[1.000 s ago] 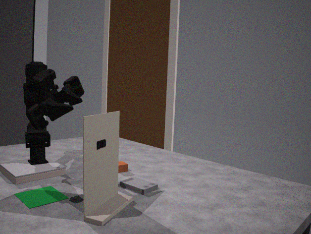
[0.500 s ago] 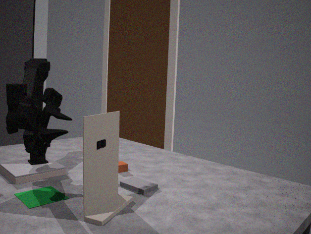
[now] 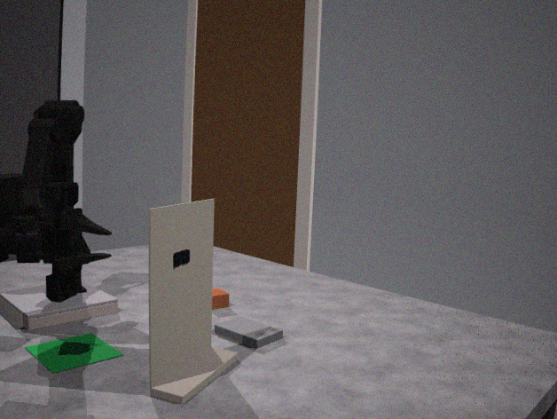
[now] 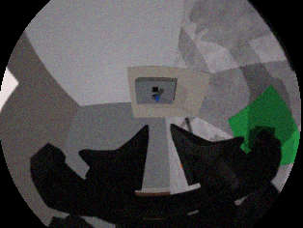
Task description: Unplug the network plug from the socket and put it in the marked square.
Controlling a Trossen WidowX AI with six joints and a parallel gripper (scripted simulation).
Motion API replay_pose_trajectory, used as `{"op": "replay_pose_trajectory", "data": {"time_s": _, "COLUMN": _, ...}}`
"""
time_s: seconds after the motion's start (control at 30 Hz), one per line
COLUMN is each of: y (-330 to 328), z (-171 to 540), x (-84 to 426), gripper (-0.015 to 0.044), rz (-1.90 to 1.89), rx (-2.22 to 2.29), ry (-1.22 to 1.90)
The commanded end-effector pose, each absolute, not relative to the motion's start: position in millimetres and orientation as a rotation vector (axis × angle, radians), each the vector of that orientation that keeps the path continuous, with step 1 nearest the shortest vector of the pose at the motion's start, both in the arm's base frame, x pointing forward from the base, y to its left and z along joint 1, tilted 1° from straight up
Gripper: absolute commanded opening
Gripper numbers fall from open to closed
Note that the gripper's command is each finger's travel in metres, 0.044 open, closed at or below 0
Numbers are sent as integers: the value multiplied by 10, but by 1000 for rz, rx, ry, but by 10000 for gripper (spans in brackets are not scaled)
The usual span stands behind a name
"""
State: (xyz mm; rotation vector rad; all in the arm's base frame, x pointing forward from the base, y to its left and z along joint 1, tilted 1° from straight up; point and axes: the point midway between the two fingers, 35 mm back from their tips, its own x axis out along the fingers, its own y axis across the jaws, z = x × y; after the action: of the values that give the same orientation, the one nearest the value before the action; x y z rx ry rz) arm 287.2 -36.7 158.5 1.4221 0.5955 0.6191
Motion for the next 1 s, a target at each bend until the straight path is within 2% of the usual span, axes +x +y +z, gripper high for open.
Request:
{"op": "replay_pose_trajectory", "data": {"time_s": 0.0, "y": -365, "z": 1532, "x": 2837, "gripper": 156, "rz": 621, "rx": 1456, "ry": 621}}
{"op": "replay_pose_trajectory", "data": {"time_s": 0.2, "y": -363, "z": 1526, "x": 2876, "gripper": 156, "rz": 617, "rx": 1434, "ry": 606}}
{"op": "replay_pose_trajectory", "data": {"time_s": 0.67, "y": -73, "z": 1543, "x": 3334, "gripper": 156, "rz": 625, "rx": 1453, "ry": 615}}
{"op": "replay_pose_trajectory", "data": {"time_s": 0.97, "y": -33, "z": 1548, "x": 3402, "gripper": 156, "rz": 627, "rx": 1455, "ry": 615}}
